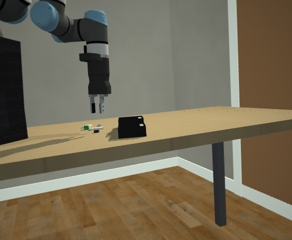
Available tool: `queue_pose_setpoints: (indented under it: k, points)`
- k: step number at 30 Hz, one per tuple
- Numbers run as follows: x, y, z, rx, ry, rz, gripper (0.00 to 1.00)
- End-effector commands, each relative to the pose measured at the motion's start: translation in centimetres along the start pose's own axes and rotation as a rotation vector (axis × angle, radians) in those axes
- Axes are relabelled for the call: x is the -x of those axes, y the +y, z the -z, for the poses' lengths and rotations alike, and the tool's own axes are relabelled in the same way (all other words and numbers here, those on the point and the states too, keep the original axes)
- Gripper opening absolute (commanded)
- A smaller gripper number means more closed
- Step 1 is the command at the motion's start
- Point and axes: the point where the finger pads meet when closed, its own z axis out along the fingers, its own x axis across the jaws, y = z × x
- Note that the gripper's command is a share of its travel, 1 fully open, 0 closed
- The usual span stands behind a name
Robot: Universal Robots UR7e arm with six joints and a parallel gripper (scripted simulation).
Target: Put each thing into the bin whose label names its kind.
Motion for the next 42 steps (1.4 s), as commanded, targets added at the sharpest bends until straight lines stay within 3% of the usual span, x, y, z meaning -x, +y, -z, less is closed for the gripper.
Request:
queue_pose_setpoints:
  k: [1,42]
  points:
    - [-1.36,-0.17,0.07,0.002,-0.012,-0.137,0.64]
    - [-1.02,-0.02,0.06,0.021,-0.039,-0.951,0.64]
